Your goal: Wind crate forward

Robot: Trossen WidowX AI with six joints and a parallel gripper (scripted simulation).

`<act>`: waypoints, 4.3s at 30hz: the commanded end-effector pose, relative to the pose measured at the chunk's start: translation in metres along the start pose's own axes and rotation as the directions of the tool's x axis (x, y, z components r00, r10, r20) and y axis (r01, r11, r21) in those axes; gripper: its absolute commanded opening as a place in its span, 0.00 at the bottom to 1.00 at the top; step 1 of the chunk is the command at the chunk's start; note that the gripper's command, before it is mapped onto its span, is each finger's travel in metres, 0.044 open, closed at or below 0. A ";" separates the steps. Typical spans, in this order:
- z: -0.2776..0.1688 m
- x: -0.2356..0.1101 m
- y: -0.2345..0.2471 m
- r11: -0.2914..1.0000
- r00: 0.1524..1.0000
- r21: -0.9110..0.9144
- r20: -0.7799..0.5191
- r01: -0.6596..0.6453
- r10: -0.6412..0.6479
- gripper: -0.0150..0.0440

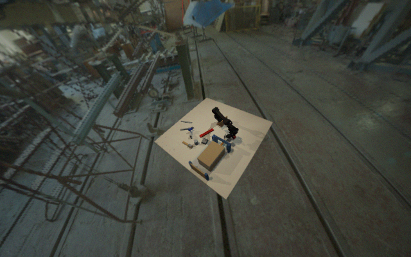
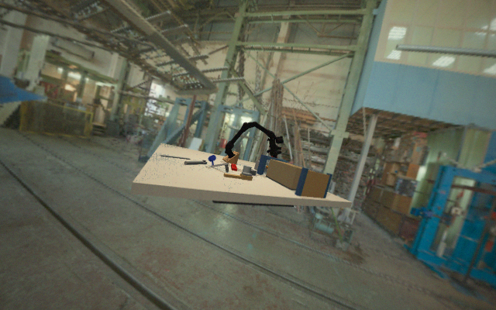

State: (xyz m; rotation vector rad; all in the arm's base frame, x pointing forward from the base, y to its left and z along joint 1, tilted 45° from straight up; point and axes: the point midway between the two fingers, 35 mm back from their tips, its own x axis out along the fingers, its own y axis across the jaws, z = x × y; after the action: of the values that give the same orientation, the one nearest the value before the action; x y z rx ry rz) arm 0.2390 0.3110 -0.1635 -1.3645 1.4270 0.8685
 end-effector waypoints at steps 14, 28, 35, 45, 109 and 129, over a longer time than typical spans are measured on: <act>0.000 0.000 0.043 0.999 0.999 -0.026 -0.004 -0.039 0.039 0.25; -0.004 -0.003 0.061 0.999 0.999 -0.026 -0.004 -0.041 0.041 0.25; -0.007 -0.004 0.070 0.999 0.999 -0.027 -0.004 -0.041 0.041 0.25; -0.013 -0.007 0.082 0.999 0.999 -0.027 -0.004 -0.043 0.042 0.25; -0.078 -0.038 0.126 0.998 0.999 -0.029 -0.010 -0.047 0.047 0.25; -0.102 -0.049 0.126 0.998 0.999 -0.029 -0.012 -0.047 0.047 0.25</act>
State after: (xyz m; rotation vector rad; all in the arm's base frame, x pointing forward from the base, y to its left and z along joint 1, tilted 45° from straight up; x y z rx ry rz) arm 0.0970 0.2565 -0.1040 -1.3446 1.4483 0.9302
